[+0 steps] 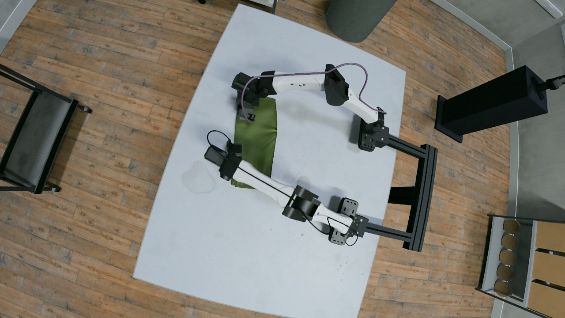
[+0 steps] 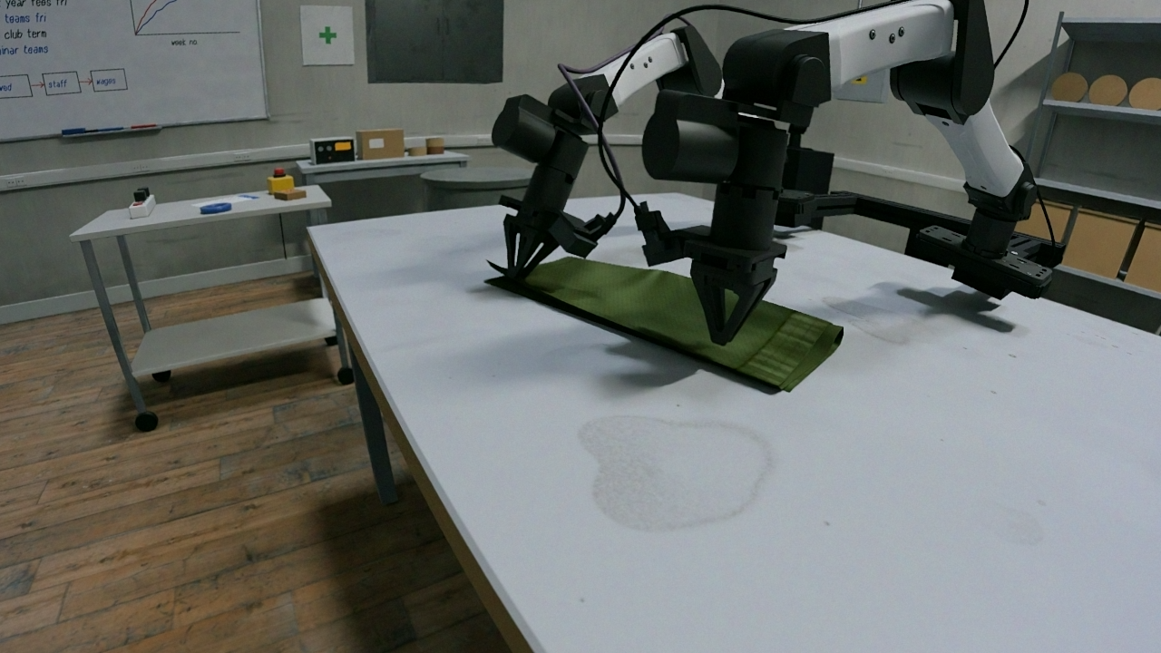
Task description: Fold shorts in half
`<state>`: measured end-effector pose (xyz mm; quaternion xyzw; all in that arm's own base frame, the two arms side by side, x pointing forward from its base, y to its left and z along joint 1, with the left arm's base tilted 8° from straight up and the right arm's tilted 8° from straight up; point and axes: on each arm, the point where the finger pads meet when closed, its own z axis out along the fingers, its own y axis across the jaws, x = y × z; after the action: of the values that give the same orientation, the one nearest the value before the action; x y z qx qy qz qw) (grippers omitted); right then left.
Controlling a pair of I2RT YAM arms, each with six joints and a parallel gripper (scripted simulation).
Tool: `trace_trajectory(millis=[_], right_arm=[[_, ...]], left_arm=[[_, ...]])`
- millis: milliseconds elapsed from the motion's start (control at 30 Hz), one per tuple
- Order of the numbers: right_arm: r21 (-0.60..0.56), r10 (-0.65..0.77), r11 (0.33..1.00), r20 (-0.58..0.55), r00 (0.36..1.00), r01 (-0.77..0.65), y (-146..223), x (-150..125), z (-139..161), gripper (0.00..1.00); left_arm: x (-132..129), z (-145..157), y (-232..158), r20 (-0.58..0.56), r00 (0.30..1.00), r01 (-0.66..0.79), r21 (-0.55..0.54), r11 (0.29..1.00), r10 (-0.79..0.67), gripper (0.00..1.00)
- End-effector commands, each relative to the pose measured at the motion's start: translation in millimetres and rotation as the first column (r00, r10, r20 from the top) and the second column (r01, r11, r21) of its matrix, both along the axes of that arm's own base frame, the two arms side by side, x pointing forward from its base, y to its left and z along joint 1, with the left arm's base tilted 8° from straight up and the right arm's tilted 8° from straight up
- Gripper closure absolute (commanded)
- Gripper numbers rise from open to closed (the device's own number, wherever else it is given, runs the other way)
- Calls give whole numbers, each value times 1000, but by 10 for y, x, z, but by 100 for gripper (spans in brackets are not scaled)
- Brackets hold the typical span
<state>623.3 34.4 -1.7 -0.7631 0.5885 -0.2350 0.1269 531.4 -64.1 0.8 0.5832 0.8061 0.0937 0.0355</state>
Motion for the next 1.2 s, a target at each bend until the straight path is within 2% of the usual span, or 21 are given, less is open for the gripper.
trace_trajectory(millis=[0, 200, 233, 267, 333, 767, 800, 833, 900, 1067, 1167], right_arm=[[-1, 5, 1000, 22, 1000, -4, 88, 87, 117, 86], [-2, 1, 1000, 21, 1000, -1, 76, 117, 118, 86], [4, 4, 1000, 46, 999, -4, 75, 148, 279, 86], [-3, 3, 1000, 6, 1000, -3, 83, 110, 27, 86], [-2, 5, 1000, 21, 1000, -4, 99, 139, 118, 86], [-2, 5, 1000, 16, 1000, -4, 112, 195, 103, 86], [4, 4, 1000, 37, 999, -4, 88, 221, 247, 86], [-3, 2, 1000, 1, 1000, -2, 92, 189, 22, 86], [1, 2, 1000, 33, 999, -2, 94, 221, 218, 86], [-1, 1, 1000, 9, 1000, -1, 89, 197, 69, 86], [0, 2, 1000, 25, 1000, -2, 93, 218, 160, 86]], left_arm=[[29, 33, 15, -11, 1000, 5, -9, 1000, -5, 86], [61, 32, 29, -12, 1000, 5, -8, 1000, -5, 86], [94, 135, -20, 10, 1000, 14, -6, 1000, -14, 86], [82, 27, 12, -11, 1000, 8, -9, 1000, -8, 86], [104, 38, 39, -9, 1000, 4, -8, 1000, -4, 86], [179, 58, 52, -8, 1000, 5, -8, 1000, -5, 86], [206, 129, -11, 12, 1000, 16, -6, 1000, -16, 86], [197, 62, -14, -1, 1000, 17, -10, 1000, -17, 86], [217, 69, 40, 1, 1000, 8, -8, 1000, -8, 86], [241, 71, 45, 0, 1000, 8, -10, 1000, -8, 86], [243, 72, 47, -1, 1000, 8, -10, 1000, -8, 86]])
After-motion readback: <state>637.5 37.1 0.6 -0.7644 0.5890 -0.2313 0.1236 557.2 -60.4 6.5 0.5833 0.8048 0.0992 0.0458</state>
